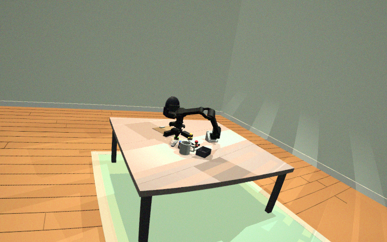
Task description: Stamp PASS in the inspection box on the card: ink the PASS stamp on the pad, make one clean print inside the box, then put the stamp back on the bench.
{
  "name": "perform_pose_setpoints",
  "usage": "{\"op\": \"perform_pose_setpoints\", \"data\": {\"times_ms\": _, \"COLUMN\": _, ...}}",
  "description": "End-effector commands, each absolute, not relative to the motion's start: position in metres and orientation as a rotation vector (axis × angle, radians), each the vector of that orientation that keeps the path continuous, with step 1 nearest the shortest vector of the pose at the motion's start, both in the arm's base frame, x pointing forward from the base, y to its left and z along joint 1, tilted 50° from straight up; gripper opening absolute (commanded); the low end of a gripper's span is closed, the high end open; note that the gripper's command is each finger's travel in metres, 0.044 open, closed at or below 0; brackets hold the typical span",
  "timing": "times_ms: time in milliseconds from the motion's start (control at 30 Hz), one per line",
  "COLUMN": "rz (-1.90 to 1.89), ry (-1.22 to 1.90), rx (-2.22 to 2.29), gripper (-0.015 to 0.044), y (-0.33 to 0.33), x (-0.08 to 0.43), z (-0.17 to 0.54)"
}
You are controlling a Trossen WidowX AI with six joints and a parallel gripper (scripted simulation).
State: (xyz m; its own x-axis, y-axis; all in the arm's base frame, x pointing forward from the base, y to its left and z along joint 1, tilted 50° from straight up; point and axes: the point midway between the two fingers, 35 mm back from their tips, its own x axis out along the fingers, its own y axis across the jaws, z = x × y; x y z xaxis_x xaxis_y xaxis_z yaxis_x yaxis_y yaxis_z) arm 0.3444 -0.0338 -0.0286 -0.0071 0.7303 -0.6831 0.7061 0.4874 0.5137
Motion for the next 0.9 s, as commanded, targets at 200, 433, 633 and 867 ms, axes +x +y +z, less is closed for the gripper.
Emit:
{"op": "perform_pose_setpoints", "data": {"times_ms": 200, "rz": 0.038, "ry": 1.727, "rx": 1.228, "gripper": 0.0, "y": -0.032, "x": 0.345, "z": -0.027}}
{"op": "perform_pose_setpoints", "data": {"times_ms": 433, "rz": 0.038, "ry": 1.727, "rx": 1.228, "gripper": 0.0, "y": -0.035, "x": 0.345, "z": -0.025}}
{"op": "perform_pose_setpoints", "data": {"times_ms": 633, "rz": 0.038, "ry": 1.727, "rx": 1.228, "gripper": 0.0, "y": -0.037, "x": 0.345, "z": -0.023}}
{"op": "perform_pose_setpoints", "data": {"times_ms": 867, "rz": 0.038, "ry": 1.727, "rx": 1.227, "gripper": 0.0, "y": -0.04, "x": 0.345, "z": -0.02}}
